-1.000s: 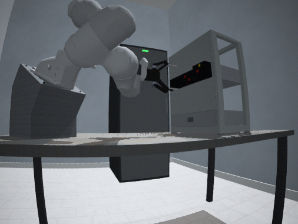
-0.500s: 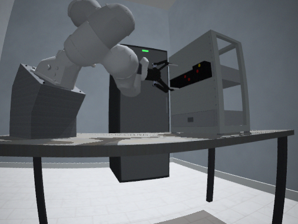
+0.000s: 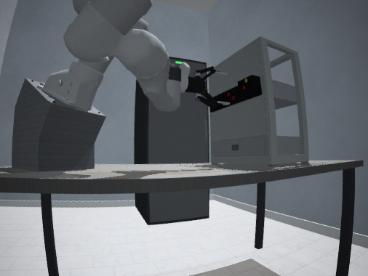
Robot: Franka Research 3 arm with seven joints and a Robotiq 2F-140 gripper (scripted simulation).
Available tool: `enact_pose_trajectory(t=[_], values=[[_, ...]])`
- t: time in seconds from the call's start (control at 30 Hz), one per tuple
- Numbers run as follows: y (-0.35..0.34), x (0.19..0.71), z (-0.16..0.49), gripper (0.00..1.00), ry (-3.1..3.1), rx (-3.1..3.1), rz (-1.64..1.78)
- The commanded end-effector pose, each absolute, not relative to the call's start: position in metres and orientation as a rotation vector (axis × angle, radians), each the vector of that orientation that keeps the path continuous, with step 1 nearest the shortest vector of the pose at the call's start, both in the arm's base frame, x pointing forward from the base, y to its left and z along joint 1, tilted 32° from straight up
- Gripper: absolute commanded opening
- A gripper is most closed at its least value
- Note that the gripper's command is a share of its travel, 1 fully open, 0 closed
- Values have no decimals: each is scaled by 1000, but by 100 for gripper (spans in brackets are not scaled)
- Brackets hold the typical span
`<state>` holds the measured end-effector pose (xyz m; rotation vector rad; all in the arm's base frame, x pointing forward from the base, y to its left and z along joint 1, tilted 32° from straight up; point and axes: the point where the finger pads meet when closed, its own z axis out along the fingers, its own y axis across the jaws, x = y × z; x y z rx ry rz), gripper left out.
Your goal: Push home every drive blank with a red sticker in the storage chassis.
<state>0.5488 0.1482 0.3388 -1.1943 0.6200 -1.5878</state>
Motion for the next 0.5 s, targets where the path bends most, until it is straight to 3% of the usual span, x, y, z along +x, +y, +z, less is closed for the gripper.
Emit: enact_pose_trajectory(t=[0.0, 0.47], values=[[139, 546, 346, 100, 618, -1201, -1543], [112, 544, 365, 100, 618, -1201, -1543]])
